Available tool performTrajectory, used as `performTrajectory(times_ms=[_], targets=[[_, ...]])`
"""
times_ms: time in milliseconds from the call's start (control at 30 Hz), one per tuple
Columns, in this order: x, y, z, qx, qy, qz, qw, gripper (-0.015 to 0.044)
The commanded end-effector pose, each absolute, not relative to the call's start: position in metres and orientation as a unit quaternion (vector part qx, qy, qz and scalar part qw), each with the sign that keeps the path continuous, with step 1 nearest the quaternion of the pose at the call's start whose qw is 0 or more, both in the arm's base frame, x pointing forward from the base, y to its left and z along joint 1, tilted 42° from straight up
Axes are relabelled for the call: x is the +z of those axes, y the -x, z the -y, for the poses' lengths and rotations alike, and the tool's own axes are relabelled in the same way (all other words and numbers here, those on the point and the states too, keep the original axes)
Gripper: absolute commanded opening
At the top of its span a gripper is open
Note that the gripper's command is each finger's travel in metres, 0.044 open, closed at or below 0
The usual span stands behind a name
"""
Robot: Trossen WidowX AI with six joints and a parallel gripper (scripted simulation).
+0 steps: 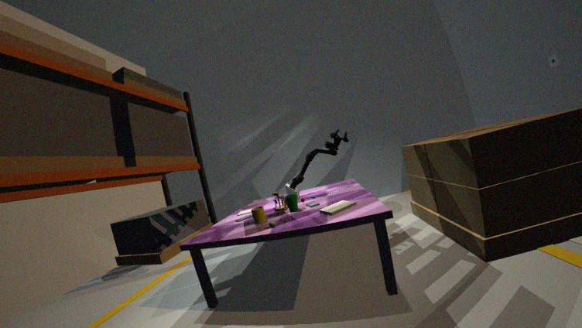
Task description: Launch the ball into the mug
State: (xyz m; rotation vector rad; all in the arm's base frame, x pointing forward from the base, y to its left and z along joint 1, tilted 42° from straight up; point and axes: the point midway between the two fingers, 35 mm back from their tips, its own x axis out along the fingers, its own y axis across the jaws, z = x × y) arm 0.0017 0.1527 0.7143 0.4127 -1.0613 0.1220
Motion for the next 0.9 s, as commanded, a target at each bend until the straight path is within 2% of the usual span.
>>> performTrajectory(times_ms=[0, 33, 867], targets=[[0.714, -0.002, -0.153, 0.058, -0.195, 0.502, 0.84, 0.0426], [0.714, -0.002, -0.154, 0.058, -0.193, 0.503, 0.84, 0.044], [0.709, -0.022, -0.235, 0.063, -0.04, 0.569, 0.819, 0.044]])
